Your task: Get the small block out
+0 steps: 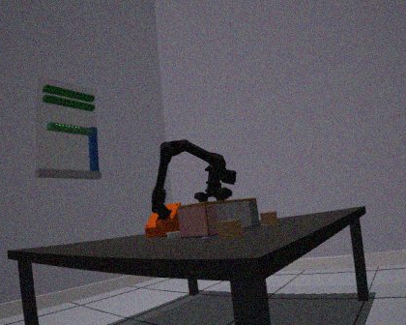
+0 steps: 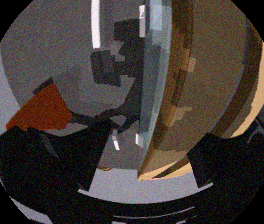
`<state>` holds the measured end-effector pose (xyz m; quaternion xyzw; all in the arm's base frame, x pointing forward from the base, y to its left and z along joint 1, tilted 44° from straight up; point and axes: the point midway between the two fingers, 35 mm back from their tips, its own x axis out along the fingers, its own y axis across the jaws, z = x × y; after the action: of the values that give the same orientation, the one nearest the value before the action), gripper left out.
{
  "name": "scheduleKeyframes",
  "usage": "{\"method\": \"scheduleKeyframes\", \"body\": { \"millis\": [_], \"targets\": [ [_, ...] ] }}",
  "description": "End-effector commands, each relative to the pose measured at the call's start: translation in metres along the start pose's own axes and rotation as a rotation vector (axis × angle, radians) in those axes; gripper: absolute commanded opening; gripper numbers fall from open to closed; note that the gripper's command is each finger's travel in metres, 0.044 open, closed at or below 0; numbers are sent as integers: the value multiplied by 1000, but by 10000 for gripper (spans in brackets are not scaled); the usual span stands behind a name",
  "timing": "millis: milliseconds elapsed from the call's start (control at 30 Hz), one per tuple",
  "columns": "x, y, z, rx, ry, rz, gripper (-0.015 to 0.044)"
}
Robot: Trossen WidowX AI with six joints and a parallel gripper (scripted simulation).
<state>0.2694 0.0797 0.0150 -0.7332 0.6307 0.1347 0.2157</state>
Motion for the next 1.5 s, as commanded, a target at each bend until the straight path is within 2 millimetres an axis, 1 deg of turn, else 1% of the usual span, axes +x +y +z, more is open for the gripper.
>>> {"method": "scheduleKeyframes", "body": {
  "millis": [0,1233,1467],
  "targets": [
    [4,1,-7,-7,5,0,400],
    [23,0,-63,-9,9,0,400],
    [19,1,-51,-9,8,0,400]
  ]
}}
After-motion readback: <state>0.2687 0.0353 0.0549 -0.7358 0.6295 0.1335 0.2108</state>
